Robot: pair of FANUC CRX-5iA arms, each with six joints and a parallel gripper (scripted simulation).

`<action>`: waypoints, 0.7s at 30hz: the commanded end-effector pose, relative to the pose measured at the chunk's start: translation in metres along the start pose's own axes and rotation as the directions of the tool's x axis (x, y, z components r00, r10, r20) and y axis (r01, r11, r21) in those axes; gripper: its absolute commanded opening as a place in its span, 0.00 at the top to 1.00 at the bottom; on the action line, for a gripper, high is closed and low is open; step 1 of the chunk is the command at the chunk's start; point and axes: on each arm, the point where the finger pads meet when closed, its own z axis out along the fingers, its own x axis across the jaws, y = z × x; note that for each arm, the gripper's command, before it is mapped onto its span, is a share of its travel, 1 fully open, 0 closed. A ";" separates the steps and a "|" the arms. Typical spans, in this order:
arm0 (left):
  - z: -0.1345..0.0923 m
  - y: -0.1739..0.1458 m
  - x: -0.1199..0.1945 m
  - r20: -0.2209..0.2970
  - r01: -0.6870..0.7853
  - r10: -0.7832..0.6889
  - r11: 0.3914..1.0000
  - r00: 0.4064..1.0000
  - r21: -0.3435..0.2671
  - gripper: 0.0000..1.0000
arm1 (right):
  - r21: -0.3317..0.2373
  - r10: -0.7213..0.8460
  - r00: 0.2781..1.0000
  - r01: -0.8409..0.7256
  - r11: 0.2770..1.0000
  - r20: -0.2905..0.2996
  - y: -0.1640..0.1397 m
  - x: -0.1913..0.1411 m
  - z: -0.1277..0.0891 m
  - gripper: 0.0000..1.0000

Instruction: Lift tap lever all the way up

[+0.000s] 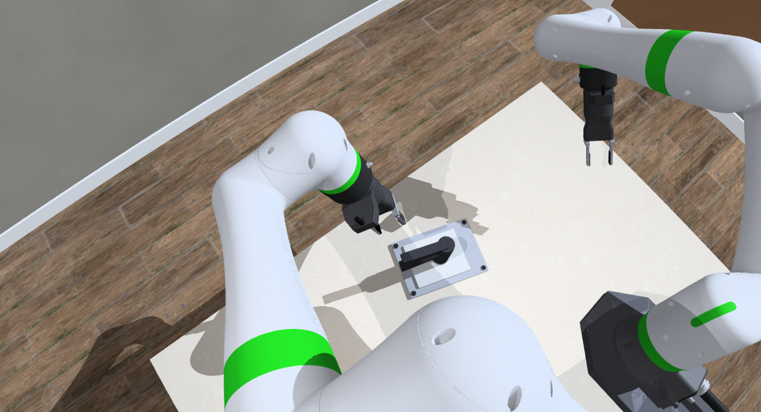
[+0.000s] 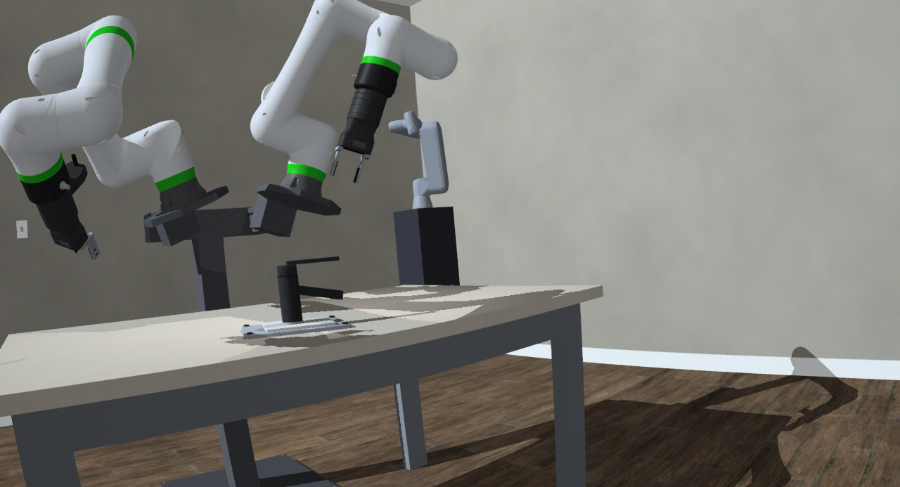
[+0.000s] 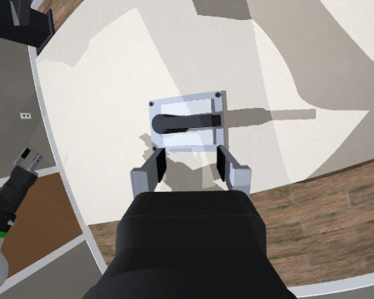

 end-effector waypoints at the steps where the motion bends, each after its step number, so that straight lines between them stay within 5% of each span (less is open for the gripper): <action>1: -0.001 0.001 0.000 0.000 0.000 0.000 1.000 1.000 -0.002 0.00 | -0.002 0.000 1.000 0.000 1.000 0.000 0.000 0.000 -0.001 0.00; 21: -0.002 0.000 0.001 0.000 0.003 -0.003 1.000 1.000 -0.003 0.00 | -0.018 -0.029 1.000 0.029 0.999 0.006 -0.001 0.009 -0.002 0.00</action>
